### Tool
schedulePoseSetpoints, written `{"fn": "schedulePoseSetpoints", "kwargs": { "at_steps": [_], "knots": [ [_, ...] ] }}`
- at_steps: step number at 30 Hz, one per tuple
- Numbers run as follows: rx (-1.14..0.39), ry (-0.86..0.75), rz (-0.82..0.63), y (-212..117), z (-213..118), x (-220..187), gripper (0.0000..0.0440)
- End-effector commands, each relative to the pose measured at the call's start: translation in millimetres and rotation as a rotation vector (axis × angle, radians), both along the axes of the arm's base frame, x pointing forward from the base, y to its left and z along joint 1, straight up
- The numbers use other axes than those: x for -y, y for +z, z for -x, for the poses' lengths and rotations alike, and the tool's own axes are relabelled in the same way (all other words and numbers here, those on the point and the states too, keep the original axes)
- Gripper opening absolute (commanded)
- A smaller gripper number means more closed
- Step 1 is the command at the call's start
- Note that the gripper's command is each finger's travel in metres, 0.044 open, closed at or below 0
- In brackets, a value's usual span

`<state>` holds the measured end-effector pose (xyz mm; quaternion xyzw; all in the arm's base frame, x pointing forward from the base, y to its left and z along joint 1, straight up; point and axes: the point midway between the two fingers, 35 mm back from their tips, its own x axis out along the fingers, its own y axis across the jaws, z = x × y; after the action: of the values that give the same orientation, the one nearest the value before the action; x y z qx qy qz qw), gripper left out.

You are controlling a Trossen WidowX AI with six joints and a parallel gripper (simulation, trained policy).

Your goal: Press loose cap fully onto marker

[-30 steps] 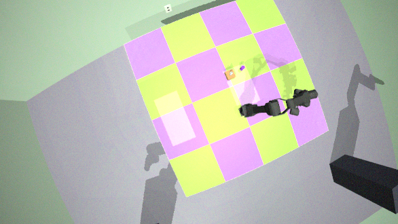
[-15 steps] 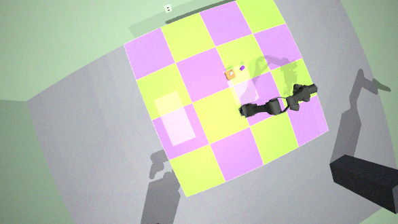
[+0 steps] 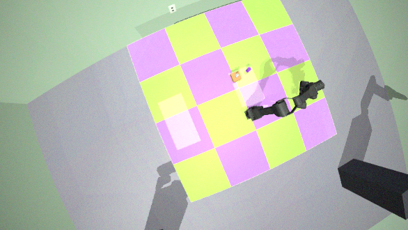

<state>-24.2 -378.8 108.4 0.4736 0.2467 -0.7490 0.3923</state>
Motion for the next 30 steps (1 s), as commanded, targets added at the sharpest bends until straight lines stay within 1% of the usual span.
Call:
{"fn": "schedulePoseSetpoints", "kwargs": {
  "at_steps": [1,30],
  "knots": [
    [0.018,0.008,0.005,1.5,-10.2,2.4,0.03],
    [0.107,0.078,0.008,6.3,-86.6,5.5,0.0303]
  ]
}}
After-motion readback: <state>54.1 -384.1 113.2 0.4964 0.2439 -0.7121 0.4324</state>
